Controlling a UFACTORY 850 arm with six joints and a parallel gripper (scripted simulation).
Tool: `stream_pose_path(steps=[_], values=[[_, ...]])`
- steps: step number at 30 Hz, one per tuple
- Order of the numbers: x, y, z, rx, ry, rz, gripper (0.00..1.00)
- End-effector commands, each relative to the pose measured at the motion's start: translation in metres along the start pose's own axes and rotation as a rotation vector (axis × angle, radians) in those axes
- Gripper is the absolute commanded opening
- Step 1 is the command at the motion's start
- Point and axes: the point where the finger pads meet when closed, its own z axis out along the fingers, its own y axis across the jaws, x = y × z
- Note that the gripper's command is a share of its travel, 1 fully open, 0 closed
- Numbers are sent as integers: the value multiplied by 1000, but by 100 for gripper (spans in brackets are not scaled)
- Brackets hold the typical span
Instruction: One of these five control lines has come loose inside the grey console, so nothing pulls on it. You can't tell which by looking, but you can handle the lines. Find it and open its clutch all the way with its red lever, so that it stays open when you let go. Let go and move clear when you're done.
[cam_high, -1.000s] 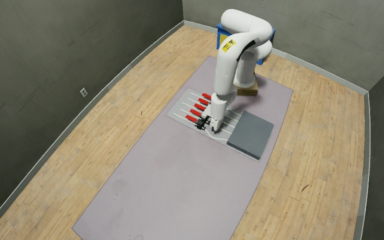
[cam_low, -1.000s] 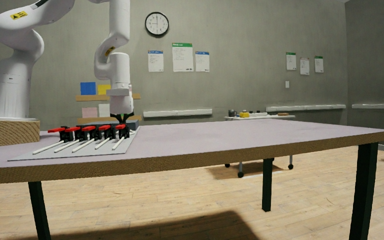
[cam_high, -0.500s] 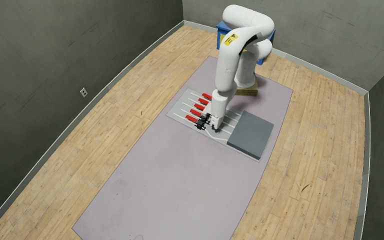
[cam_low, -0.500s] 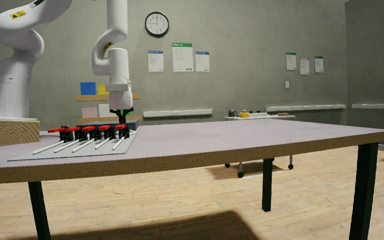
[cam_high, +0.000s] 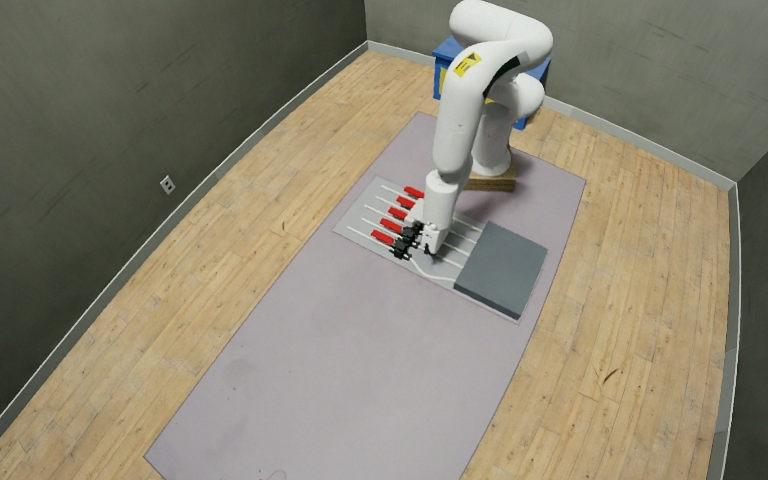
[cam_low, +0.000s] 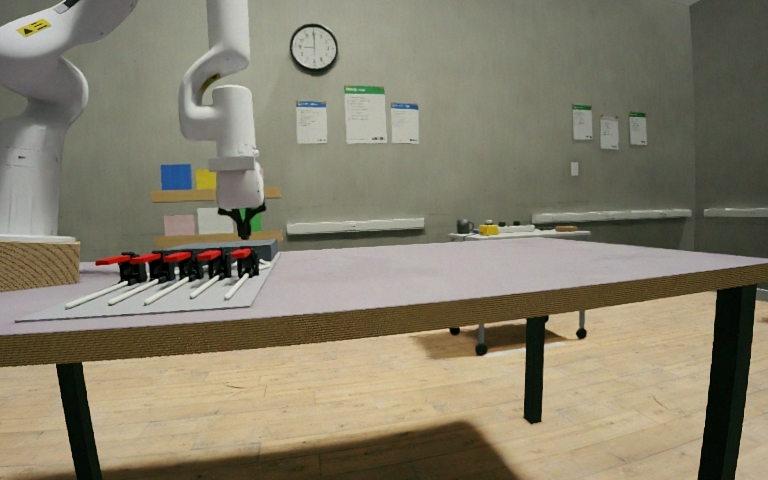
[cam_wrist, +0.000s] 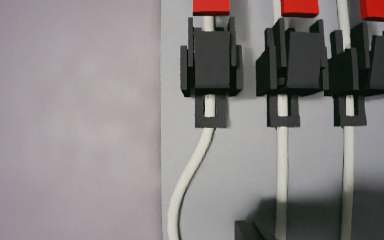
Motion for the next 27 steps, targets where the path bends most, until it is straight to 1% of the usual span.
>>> stream_pose_path(steps=[1,5,19,20,22,24,27], values=[[0,-1,-10,-45,-2,1,0],[0,-2,-16,-46,-2,1,0],[-1,-2,-21,-45,-2,1,0],[-4,-3,-23,-45,-3,1,0],[-23,-5,-32,-45,-6,1,0],[-23,-5,-32,-45,-6,1,0],[-60,-8,-51,-46,-5,1,0]])
